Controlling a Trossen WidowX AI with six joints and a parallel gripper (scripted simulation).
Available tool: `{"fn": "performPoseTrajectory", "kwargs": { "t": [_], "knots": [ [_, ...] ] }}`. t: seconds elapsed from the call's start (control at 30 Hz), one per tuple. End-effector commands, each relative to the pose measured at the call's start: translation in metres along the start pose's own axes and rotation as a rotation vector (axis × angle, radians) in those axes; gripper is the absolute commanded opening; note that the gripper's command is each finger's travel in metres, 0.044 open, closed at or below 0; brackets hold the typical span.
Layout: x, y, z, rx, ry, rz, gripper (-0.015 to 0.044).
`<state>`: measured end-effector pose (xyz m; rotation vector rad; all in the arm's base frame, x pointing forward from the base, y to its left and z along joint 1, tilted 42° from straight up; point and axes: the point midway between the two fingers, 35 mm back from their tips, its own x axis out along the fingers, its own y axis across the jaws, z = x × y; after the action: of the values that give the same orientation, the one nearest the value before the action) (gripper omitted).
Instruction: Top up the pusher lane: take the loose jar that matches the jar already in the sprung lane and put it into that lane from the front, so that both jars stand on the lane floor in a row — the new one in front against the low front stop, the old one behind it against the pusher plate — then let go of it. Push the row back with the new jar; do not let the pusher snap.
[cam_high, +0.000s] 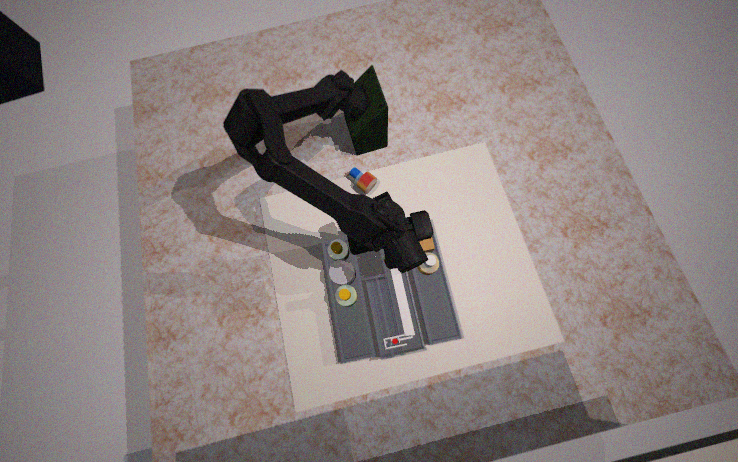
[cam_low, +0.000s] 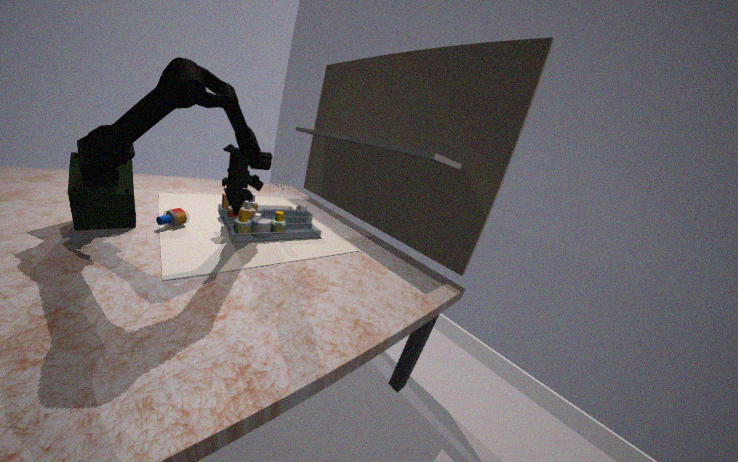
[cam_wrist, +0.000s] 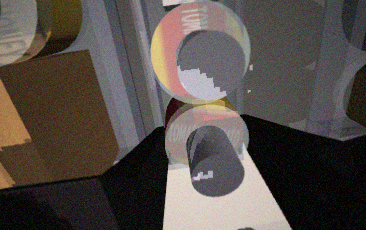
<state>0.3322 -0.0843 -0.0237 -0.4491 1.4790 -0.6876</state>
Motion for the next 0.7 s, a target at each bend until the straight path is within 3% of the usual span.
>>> {"fn": "performPoseTrajectory", "kwargs": {
  "t": [0.0, 0.67],
  "knots": [
    [0.0015, -0.0016, 0.0032, 0.009, -0.011, -0.007, 0.0000],
    [0.0029, -0.0016, 0.0006, 0.009, -0.011, -0.007, 0.0000]
  ]
}}
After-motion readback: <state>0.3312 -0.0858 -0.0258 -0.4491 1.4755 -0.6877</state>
